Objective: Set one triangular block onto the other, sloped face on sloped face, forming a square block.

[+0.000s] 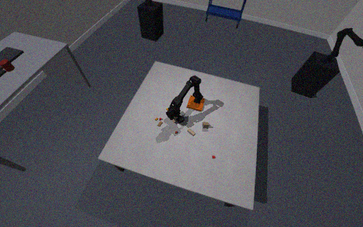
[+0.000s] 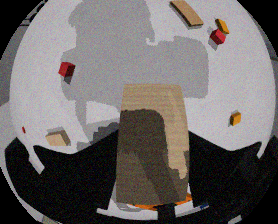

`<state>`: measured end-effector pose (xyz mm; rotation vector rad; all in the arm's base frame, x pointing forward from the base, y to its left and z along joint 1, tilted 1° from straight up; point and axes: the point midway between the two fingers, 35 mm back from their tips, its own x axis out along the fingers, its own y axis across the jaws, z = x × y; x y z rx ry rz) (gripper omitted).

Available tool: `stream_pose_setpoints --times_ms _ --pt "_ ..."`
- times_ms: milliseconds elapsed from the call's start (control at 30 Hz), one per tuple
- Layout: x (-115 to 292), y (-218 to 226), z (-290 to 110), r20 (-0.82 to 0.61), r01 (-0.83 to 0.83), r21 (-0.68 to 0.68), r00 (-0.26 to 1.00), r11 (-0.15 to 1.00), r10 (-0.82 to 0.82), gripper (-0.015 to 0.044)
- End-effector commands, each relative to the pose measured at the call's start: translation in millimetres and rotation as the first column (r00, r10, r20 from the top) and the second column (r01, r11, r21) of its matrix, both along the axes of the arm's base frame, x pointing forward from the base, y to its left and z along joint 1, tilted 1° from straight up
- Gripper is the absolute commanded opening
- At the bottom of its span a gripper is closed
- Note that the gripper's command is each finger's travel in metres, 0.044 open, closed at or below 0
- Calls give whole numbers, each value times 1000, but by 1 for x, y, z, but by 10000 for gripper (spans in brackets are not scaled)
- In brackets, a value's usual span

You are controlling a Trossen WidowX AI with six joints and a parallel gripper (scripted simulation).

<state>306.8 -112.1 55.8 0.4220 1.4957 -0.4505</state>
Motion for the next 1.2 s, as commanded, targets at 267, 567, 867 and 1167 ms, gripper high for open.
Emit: stream_pose_setpoints --times_ms 267,567,867,1167 --pt "0 -1 0 9 324 6 946 946 -324 0" --pt "0 -1 0 12 539 13 842 842 -539 0" --pt "-1 -1 0 14 724 22 689 690 -724 0" --pt "-1 -1 0 14 865 30 501 502 -865 0"
